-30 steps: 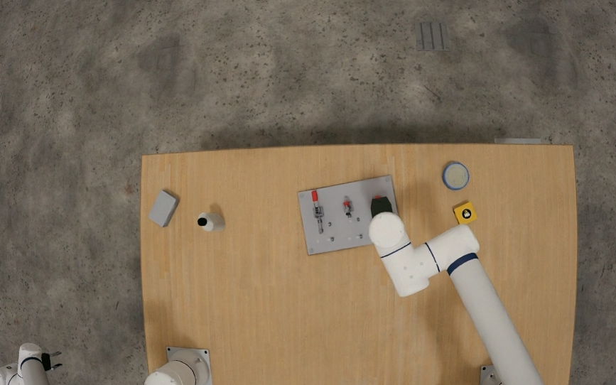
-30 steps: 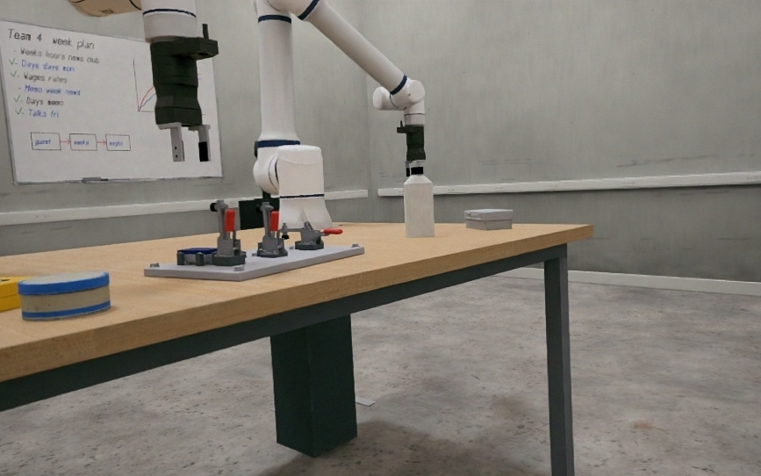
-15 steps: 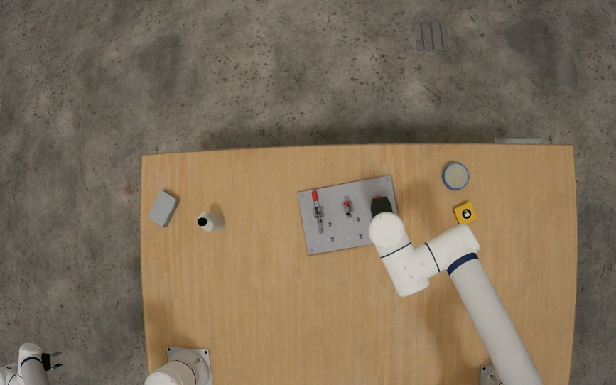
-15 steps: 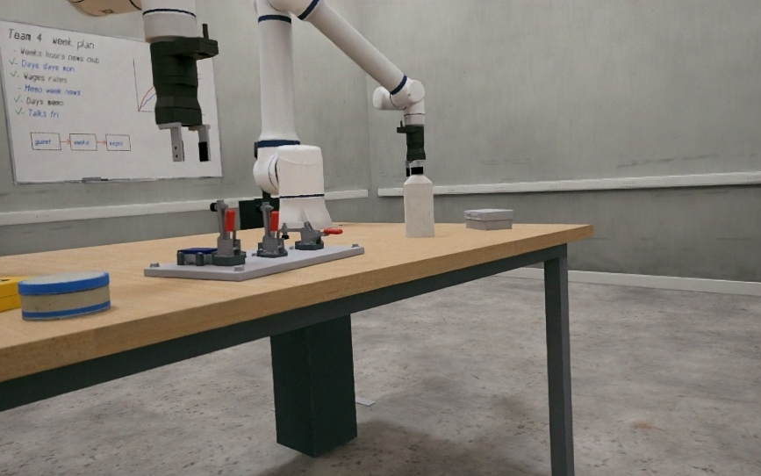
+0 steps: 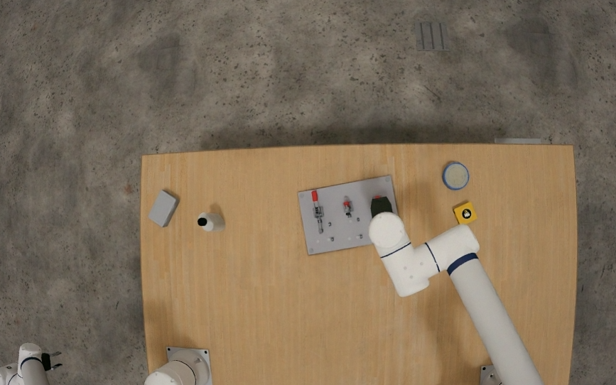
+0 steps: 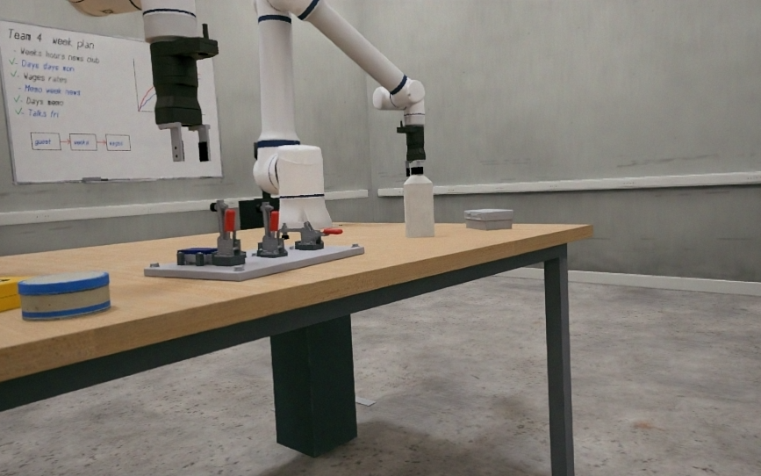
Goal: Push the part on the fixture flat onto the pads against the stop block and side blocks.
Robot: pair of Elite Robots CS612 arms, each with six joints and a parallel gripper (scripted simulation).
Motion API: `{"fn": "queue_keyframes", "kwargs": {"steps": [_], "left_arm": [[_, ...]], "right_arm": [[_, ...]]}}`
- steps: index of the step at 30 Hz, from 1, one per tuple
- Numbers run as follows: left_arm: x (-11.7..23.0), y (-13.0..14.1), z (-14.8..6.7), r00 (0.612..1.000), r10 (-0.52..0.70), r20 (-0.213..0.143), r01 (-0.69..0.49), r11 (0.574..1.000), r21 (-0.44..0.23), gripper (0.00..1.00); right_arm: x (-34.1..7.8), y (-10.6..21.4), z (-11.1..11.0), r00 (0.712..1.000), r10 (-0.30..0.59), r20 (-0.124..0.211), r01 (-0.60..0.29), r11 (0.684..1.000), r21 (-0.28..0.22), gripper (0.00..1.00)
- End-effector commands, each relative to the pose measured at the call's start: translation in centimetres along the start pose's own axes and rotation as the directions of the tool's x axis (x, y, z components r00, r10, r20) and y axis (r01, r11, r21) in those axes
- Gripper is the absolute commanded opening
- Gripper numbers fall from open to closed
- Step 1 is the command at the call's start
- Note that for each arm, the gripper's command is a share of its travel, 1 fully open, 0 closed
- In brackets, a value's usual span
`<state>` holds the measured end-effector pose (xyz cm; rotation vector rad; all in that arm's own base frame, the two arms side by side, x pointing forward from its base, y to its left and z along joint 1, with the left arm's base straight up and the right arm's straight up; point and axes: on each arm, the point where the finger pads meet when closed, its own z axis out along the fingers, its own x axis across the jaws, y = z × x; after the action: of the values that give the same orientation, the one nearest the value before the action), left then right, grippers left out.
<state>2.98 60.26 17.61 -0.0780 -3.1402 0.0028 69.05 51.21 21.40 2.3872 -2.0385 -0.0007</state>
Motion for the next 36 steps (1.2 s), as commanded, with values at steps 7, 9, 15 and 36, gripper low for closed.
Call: {"fn": "queue_keyframes", "kwargs": {"steps": [7,9,15,36], "left_arm": [[-0.02,0.07,-0.09,1.0,0.0,0.0,0.0,1.0,-0.002,1.0],[-0.02,0.07,-0.09,1.0,0.0,0.0,0.0,1.0,-0.002,1.0],[-0.02,0.07,-0.09,1.0,0.0,0.0,0.0,1.0,-0.002,1.0],[-0.02,0.07,-0.09,1.0,0.0,0.0,0.0,1.0,-0.002,1.0]], "right_arm": [[-0.03,-0.07,-0.14,1.0,0.0,0.001,0.0,1.0,0.002,0.87],[-0.03,-0.07,-0.14,1.0,0.0,0.001,0.0,1.0,0.002,0.87],[-0.03,-0.07,-0.14,1.0,0.0,0.001,0.0,1.0,0.002,0.87],[-0.02,-0.06,-0.13,1.0,0.0,0.001,0.0,1.0,0.002,0.87]]}}
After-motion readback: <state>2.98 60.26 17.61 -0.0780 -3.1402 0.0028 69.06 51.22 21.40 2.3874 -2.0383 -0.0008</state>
